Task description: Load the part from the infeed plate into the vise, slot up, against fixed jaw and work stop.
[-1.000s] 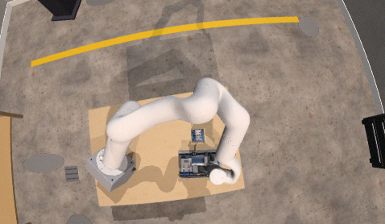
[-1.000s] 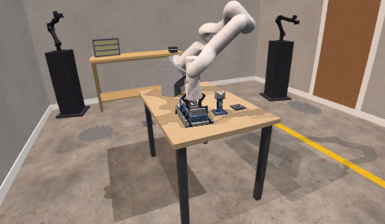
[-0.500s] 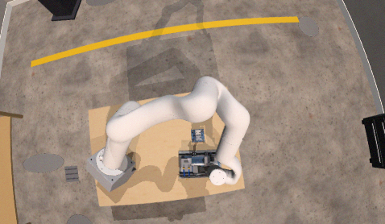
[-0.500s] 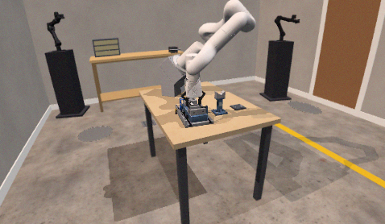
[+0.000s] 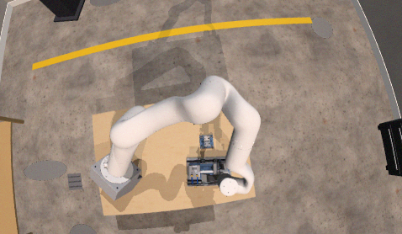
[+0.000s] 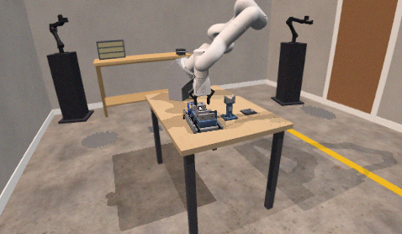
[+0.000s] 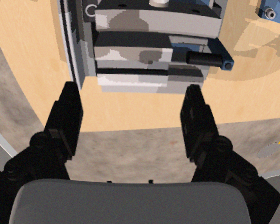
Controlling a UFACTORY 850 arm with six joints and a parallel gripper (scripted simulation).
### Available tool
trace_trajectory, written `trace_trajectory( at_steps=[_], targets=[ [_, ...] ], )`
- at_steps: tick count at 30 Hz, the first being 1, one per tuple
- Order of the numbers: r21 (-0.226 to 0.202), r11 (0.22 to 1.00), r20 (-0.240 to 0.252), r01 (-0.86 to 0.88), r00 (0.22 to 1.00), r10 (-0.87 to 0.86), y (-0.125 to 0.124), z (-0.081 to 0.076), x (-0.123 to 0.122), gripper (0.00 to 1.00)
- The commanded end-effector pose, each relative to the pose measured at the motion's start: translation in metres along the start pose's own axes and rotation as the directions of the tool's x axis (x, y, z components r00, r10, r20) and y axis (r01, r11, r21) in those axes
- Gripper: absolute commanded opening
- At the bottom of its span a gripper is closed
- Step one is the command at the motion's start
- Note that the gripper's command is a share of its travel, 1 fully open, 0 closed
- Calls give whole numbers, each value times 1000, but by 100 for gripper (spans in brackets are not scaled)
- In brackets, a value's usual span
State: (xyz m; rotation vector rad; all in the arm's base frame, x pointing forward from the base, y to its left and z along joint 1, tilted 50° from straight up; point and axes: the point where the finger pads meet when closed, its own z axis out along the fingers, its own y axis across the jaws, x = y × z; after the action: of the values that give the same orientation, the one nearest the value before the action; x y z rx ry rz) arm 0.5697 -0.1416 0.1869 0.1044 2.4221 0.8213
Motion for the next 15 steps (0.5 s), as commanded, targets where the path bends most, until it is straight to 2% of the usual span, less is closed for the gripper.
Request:
trace_trajectory(
  at_steps=[1,8,15],
  targets=[
    [1,1000,1,1,1000,-1,0,-11,-1,81],
    [1,1000,1,1,1000,-1,0,-22,-1,81],
    [1,1000,1,1,1000,-1,0,-25,-1,81]
  ],
)
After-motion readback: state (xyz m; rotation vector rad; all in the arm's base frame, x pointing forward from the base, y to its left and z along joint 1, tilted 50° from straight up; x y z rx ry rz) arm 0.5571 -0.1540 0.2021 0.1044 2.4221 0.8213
